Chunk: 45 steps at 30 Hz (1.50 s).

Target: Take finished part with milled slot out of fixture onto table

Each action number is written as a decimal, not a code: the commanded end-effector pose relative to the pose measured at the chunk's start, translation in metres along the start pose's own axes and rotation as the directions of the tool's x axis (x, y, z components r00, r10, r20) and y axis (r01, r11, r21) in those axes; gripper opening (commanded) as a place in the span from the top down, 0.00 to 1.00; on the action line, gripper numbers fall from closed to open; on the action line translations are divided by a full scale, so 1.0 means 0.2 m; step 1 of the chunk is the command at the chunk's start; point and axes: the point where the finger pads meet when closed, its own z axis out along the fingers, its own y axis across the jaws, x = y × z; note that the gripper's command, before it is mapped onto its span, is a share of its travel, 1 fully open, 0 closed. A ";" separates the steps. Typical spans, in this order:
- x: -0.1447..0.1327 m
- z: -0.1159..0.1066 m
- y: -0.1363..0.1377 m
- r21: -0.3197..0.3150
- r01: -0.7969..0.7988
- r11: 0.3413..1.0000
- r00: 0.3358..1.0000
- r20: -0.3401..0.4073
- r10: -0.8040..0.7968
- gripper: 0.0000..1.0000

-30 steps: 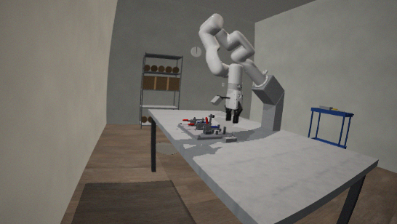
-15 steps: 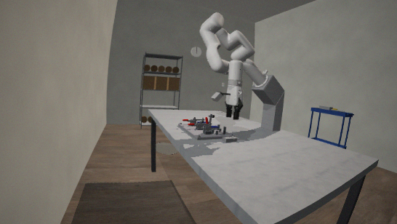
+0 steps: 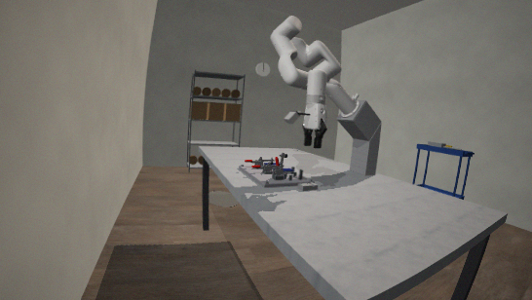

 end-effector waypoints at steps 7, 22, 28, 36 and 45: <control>0.00 -0.11 0.00 0.000 0.000 1.000 1.000 0.000 0.000 0.31; 0.00 -0.14 0.00 0.000 0.000 1.000 1.000 0.000 0.000 0.31; 0.00 -0.14 0.00 0.000 0.000 1.000 1.000 0.000 0.000 0.31; 0.00 -0.14 0.00 0.000 0.000 1.000 1.000 0.000 0.000 0.31; 0.00 -0.14 0.00 0.000 0.000 1.000 1.000 0.000 0.000 0.31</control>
